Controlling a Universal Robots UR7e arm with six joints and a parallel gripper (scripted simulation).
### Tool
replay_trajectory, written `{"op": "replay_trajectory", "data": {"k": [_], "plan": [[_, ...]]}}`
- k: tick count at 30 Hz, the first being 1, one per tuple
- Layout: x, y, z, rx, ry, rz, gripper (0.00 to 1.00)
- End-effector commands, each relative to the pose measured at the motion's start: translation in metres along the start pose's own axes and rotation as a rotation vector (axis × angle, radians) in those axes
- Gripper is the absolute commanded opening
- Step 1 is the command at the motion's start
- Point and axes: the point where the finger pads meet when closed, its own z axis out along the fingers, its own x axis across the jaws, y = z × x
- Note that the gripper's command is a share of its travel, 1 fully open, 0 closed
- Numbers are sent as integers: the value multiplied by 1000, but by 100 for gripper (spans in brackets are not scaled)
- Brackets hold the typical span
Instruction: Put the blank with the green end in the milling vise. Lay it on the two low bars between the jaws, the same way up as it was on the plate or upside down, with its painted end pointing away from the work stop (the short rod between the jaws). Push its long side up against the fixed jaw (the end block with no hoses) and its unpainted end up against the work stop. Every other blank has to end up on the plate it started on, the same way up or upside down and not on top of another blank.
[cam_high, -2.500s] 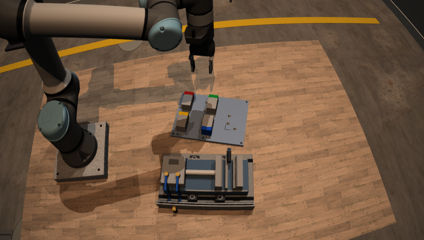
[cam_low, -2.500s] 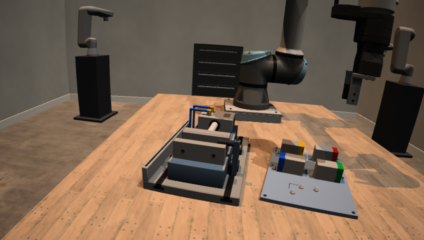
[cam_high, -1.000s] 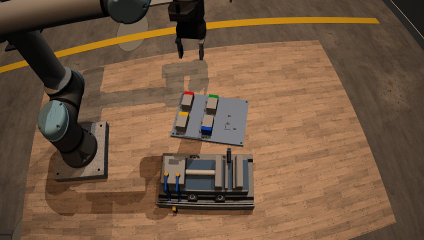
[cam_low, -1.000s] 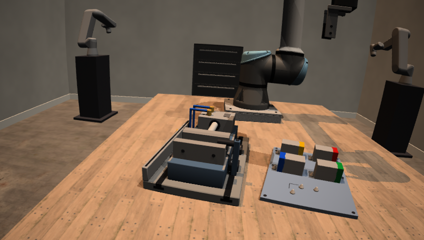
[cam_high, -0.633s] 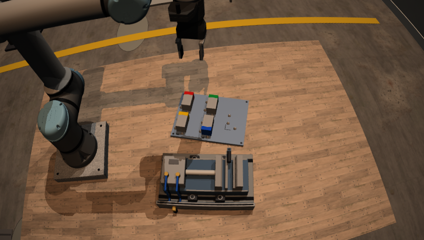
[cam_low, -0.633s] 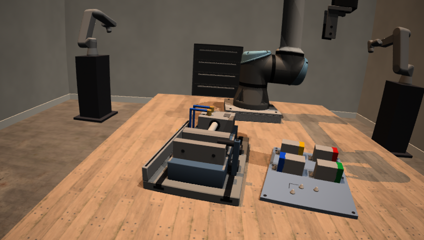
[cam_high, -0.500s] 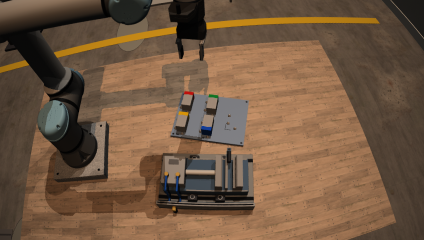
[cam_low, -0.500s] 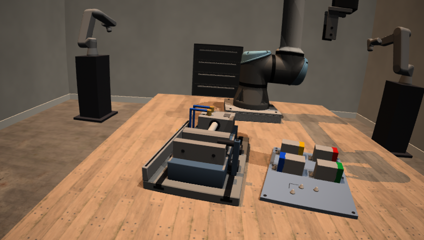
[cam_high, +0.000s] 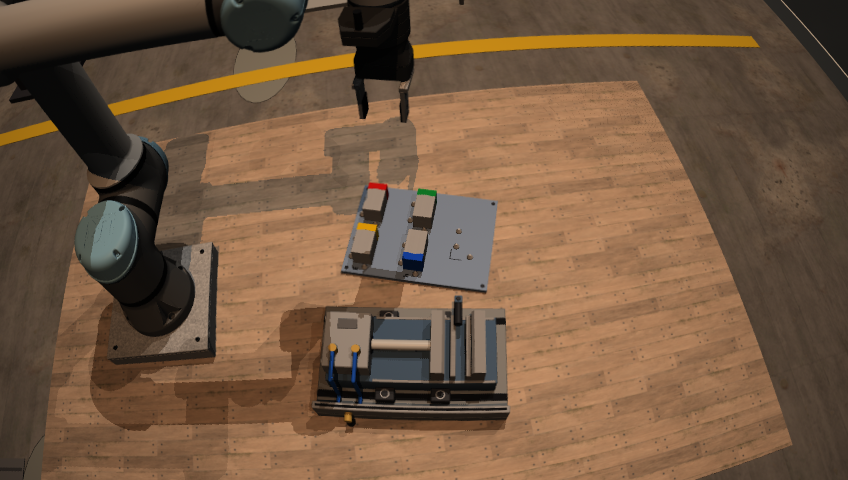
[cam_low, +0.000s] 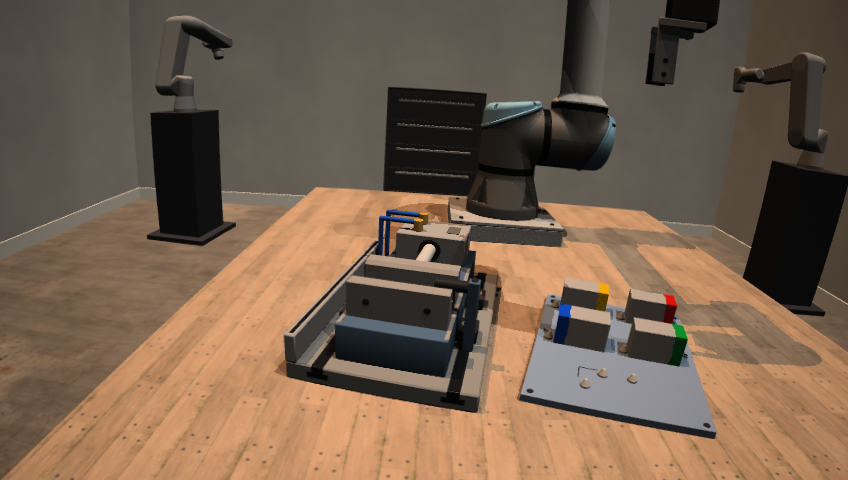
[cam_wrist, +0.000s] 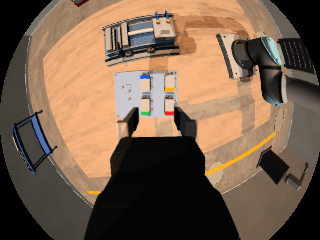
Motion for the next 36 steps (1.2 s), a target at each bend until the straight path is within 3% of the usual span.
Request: {"op": "replay_trajectory", "data": {"k": [1,25,30,36], "plan": [[0,1,1,0,-2,0,100],[-1,2,3,0,-2,0,100],[-1,4,7,0,-2,-230,100],[-1,4,7,0,-2,-230,100]]}}
